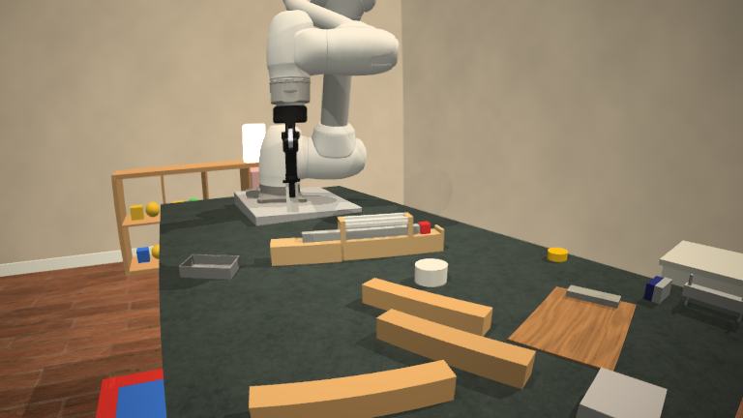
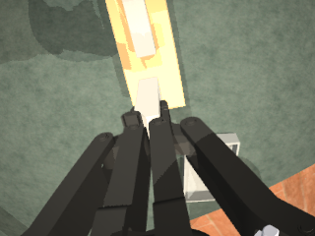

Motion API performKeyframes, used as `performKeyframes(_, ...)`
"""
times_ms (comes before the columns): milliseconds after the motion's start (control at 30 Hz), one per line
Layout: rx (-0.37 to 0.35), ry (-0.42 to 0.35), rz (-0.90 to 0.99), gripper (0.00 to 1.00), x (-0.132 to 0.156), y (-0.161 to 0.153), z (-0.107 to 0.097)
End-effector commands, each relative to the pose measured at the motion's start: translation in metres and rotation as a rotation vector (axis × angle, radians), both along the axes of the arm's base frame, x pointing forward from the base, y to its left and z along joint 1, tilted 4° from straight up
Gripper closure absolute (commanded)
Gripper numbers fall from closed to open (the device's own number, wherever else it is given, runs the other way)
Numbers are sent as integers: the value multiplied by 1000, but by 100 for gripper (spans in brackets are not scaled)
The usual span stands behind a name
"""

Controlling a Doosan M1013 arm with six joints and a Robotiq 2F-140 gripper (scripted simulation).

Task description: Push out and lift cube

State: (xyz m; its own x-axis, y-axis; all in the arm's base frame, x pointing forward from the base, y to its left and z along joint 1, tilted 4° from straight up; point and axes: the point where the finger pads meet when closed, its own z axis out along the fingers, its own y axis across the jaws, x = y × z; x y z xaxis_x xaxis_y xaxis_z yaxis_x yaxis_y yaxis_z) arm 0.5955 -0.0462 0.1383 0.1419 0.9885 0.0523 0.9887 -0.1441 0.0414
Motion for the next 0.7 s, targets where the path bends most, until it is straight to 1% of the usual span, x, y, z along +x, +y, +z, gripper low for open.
performKeyframes(0, 3, -1, 9, 100, -1, -5, -8)
performKeyframes(33, 3, -1, 9, 100, -1, -5, -8)
performKeyframes(167, 3, -1, 9, 100, 0, -3, -34)
performKeyframes(233, 3, -1, 9, 100, 1, -3, -41)
performKeyframes(433, 3, -1, 9, 100, 1, -3, -45)
performKeyframes(667, 3, -1, 9, 100, 1, -2, -54)
